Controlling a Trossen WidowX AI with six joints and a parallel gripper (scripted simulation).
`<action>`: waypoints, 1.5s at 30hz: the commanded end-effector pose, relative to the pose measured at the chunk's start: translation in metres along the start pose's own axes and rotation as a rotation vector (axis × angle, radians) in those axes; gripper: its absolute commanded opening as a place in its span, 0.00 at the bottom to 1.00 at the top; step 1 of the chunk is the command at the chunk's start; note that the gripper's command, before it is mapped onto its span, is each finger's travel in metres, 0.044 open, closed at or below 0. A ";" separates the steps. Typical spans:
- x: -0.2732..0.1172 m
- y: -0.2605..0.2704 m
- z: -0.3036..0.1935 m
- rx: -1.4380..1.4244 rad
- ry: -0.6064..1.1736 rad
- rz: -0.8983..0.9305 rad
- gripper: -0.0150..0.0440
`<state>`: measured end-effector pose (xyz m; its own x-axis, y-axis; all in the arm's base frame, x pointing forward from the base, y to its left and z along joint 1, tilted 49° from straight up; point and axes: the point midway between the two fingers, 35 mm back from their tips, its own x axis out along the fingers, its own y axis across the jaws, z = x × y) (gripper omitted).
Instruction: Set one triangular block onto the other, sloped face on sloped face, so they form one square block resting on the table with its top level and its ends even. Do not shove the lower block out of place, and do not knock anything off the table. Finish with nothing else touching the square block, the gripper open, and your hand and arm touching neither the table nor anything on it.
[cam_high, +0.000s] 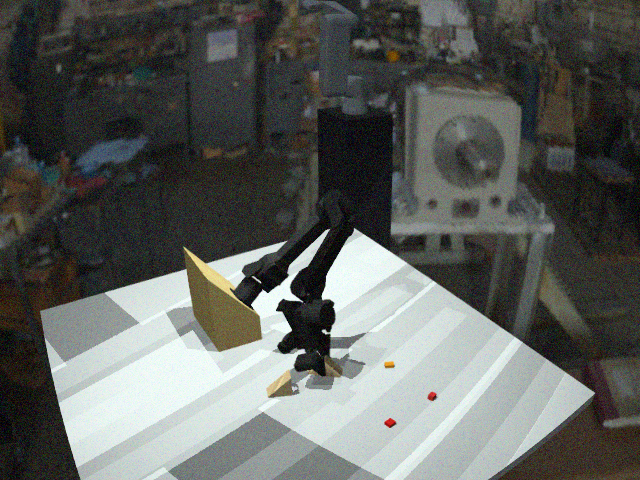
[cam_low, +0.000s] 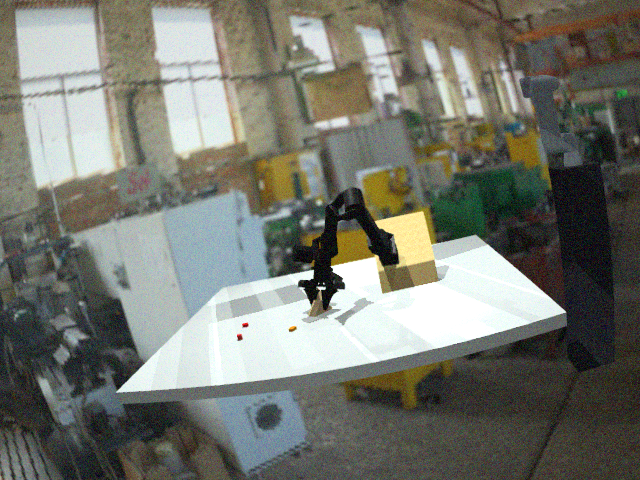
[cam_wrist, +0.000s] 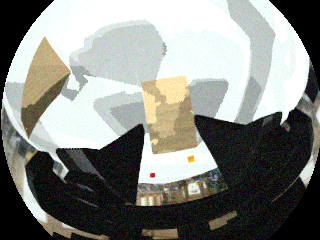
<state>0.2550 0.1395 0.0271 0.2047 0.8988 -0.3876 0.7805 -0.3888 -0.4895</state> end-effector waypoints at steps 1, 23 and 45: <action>0.000 0.000 0.000 0.000 0.000 0.000 0.56; -0.031 0.012 -0.009 -0.004 -0.026 0.014 0.25; -0.093 0.001 -0.039 -0.001 -0.003 0.002 0.25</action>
<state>0.2574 0.0662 0.0860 0.1956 0.8973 -0.3957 0.7707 -0.3901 -0.5038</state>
